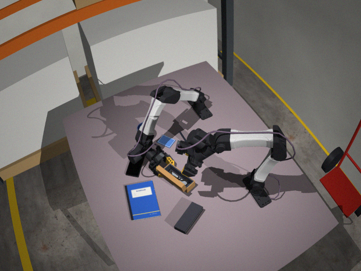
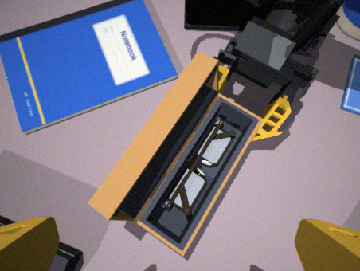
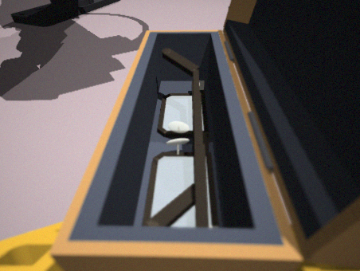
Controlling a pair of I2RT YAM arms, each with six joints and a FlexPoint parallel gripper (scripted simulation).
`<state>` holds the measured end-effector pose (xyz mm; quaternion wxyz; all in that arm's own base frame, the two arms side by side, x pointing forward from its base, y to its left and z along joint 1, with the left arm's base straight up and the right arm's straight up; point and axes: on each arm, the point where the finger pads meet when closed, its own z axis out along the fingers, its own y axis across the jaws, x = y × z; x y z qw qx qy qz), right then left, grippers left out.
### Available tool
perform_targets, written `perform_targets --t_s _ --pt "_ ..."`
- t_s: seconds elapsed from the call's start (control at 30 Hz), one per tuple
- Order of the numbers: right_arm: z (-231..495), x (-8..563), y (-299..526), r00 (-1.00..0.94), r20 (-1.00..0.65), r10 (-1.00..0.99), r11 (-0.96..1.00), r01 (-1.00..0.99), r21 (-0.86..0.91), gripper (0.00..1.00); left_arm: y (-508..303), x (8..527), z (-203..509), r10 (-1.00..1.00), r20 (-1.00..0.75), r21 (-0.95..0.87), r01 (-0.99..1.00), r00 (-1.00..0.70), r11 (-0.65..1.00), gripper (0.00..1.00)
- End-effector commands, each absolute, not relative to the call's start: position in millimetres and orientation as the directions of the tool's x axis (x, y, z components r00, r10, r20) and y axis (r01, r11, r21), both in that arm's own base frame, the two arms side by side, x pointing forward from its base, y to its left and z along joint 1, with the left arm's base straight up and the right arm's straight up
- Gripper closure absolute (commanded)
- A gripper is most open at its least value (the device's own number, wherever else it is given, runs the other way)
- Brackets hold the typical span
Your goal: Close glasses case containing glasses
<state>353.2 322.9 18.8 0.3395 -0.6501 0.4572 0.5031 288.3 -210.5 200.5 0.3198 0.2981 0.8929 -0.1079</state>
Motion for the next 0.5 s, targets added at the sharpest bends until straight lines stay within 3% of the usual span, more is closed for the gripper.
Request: perform_targets --t_s 0.0,0.47 --pt "27.7 356.7 324.8 0.102 -0.966 -0.236 -0.35 -0.937 -0.013 0.51 -203.3 287.4 198.0 0.499 -0.503 -0.001 0.578 -0.705 0.816 0.0" --pt "27.7 356.7 324.8 0.102 -0.966 -0.236 -0.35 -0.937 -0.013 0.51 -218.4 315.4 224.2 0.511 -0.426 0.002 0.564 -0.747 0.826 0.0"
